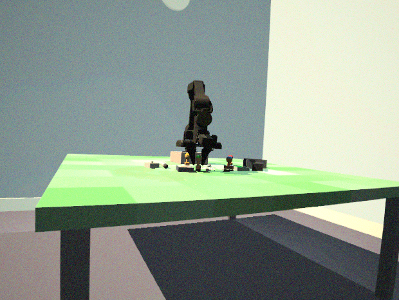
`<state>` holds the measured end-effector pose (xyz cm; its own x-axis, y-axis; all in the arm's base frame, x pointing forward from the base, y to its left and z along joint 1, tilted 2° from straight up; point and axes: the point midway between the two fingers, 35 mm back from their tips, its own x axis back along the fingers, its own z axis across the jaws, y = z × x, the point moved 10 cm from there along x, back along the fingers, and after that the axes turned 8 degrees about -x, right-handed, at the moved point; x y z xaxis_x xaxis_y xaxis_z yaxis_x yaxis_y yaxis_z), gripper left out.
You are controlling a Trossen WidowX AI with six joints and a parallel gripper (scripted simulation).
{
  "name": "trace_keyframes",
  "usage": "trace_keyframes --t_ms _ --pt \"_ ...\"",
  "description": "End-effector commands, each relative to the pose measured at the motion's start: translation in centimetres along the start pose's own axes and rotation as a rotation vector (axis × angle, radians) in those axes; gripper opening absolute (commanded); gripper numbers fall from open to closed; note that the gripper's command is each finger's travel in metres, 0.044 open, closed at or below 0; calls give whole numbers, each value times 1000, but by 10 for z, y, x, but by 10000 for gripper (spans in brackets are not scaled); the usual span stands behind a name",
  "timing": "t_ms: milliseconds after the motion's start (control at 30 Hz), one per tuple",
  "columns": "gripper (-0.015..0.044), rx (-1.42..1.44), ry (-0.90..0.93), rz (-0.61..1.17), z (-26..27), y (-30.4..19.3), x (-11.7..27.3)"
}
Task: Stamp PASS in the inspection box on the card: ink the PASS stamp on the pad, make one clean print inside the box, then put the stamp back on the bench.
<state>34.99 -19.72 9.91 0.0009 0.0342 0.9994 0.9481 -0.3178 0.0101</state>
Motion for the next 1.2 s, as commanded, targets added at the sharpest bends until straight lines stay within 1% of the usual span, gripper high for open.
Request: trace_keyframes --t_ms 0,433,533,1167 --pt "161 0 0 0 0 0 0" --pt "75 0 0 0 0 0 0" --pt "0 0 0 0 0 0 1" --pt "0 0 -2 0 0 1 10"
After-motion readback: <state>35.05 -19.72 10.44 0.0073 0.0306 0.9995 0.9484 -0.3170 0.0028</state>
